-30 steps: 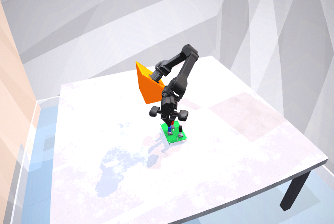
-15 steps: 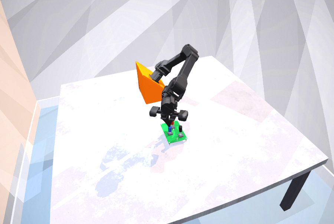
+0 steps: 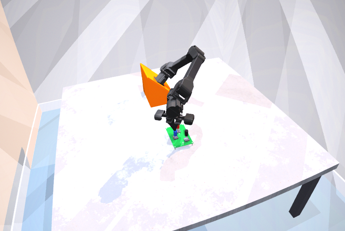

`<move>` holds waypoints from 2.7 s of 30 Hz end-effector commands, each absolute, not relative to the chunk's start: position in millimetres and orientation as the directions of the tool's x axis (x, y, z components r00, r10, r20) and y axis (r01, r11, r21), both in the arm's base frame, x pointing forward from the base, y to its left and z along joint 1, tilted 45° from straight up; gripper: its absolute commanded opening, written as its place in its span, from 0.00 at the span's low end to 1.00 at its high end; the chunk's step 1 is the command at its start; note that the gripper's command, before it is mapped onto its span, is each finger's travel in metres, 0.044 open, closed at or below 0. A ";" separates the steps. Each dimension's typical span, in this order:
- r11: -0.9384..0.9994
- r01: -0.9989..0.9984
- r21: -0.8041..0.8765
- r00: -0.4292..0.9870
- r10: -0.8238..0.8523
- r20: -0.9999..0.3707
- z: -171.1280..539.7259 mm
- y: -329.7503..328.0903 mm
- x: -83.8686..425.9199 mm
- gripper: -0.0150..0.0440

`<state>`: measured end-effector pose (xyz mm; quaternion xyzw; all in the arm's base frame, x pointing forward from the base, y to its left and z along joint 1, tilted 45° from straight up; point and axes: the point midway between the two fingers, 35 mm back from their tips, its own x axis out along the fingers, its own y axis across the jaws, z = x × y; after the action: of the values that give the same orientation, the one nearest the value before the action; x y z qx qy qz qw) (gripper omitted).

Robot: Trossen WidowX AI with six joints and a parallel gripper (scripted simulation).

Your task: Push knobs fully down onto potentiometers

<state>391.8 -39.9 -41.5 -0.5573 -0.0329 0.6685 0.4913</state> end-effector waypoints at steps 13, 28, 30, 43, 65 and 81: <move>-0.527 -0.607 -0.594 0.092 0.696 -0.712 -50.6 -26.5 395.3 0.25; -0.527 -0.607 -0.594 0.092 0.697 -0.712 -52.2 -24.9 395.5 0.25; -0.527 -0.607 -0.594 0.092 0.697 -0.712 -52.2 -24.9 395.5 0.25; -0.527 -0.607 -0.594 0.092 0.697 -0.712 -53.9 -23.3 395.7 0.25; -0.527 -0.607 -0.594 0.092 0.697 -0.711 -55.9 -21.3 396.0 0.25; -0.527 -0.607 -0.594 0.092 0.697 -0.711 -56.6 -20.6 396.1 0.25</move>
<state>391.9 -37.2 -44.8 -0.5571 -0.0286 0.6659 0.4954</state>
